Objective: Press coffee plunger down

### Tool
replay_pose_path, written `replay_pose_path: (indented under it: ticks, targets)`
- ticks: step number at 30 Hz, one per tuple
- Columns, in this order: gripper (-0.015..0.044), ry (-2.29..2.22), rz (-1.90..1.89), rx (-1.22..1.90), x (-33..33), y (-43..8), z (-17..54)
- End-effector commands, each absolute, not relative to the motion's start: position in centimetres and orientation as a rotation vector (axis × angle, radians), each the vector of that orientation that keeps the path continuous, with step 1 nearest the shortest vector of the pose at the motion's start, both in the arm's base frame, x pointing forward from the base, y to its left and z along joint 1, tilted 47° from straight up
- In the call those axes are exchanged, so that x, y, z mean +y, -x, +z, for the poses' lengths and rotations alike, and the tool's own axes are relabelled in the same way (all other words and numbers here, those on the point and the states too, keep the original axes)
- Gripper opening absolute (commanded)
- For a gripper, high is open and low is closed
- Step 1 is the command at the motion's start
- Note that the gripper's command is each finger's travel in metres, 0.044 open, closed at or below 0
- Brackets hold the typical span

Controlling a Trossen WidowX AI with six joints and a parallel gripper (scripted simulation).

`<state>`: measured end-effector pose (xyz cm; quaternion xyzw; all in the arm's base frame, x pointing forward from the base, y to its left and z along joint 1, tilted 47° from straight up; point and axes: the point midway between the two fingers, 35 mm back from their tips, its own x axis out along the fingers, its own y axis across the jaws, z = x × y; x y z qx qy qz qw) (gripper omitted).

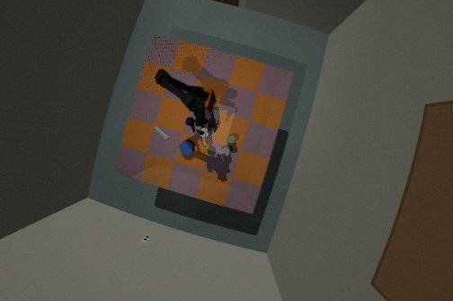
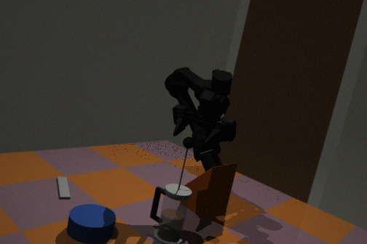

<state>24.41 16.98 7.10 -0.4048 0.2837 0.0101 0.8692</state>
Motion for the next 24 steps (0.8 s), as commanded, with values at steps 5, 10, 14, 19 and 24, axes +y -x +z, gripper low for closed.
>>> replay_pose_path:
  ticks: [5, 10, 14, 19, 24]
  targets:
    - [0.0414, 0.859, 0.026, 0.599, 16.74, -25.03, 6.43]
    - [0.0282, 0.859, 0.026, 0.599, 16.74, -25.03, 6.43]
    - [0.0177, 0.859, 0.026, 0.599, 16.74, -25.03, 6.43]
    - [0.0125, 0.859, 0.026, 0.599, 16.74, -25.03, 6.43]
    - [0.0122, 0.859, 0.026, 0.599, 16.74, -25.03, 6.43]
